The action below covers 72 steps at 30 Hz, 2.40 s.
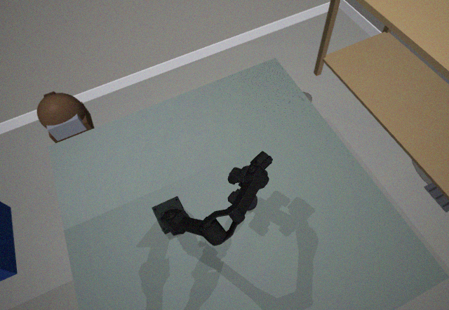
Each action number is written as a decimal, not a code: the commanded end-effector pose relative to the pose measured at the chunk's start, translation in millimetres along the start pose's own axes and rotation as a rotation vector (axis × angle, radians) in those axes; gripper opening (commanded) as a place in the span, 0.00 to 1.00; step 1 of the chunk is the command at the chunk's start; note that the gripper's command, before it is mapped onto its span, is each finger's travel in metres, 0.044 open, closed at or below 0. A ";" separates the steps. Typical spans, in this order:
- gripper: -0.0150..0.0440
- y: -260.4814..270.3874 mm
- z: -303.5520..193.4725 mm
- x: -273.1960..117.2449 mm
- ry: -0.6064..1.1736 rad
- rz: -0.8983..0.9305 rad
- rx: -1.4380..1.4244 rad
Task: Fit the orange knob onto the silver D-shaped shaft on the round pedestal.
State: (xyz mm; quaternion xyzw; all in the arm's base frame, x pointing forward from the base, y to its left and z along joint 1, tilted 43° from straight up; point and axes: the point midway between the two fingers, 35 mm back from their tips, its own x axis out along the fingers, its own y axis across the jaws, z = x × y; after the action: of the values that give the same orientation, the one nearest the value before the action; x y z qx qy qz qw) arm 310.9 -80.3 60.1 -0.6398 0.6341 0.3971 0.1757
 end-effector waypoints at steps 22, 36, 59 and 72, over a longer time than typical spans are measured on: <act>0.25 -1.6 -1.6 -1.9 0.002 -0.007 -0.087; 0.25 2.9 1.7 2.4 0.003 -0.007 -0.243; 0.25 0.0 -0.2 -0.6 0.003 -0.007 -0.243; 0.25 -2.8 -2.8 -2.0 0.003 -0.007 -0.452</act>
State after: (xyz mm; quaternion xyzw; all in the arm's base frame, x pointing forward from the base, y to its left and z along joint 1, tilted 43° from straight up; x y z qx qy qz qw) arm 311.2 -80.4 60.3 -0.6626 0.5355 0.5224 0.0365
